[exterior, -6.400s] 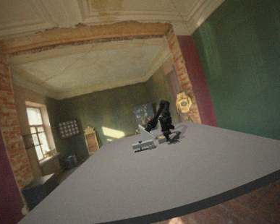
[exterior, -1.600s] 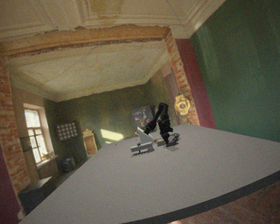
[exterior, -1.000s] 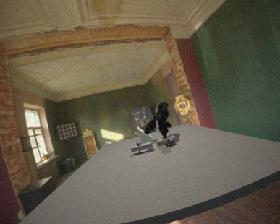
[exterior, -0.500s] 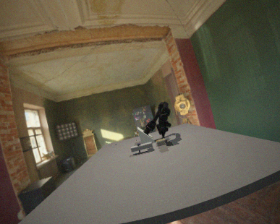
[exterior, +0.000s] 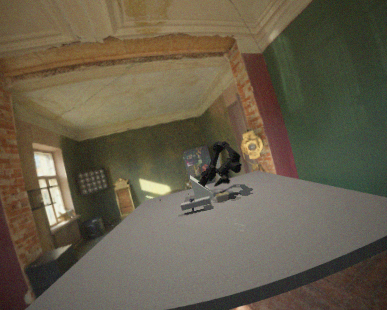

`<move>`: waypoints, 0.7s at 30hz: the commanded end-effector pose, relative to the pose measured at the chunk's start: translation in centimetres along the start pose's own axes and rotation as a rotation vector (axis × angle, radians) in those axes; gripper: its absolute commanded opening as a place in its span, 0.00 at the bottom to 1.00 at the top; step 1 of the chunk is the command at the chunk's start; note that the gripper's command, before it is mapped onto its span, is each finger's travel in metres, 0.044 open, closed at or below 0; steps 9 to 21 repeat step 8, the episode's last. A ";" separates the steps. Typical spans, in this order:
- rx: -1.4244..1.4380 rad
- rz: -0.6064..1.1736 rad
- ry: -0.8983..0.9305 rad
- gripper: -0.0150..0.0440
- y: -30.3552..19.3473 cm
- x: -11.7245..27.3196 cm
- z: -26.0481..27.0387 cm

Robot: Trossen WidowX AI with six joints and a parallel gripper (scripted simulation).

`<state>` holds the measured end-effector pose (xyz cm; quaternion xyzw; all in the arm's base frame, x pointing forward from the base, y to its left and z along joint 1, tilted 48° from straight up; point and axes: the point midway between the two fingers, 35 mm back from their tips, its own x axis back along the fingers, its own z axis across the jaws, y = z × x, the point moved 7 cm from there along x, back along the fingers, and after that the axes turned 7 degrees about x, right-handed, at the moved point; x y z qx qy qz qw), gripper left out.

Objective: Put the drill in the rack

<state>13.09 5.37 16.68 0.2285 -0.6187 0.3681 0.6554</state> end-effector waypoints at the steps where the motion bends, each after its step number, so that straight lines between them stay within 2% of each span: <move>1: 0.563 0.888 0.172 1.00 -0.3 3.5 3.3; 8: 0.654 1.227 0.208 1.00 -0.6 5.7 3.8; 21: 0.654 1.227 0.208 1.00 -0.6 5.7 3.8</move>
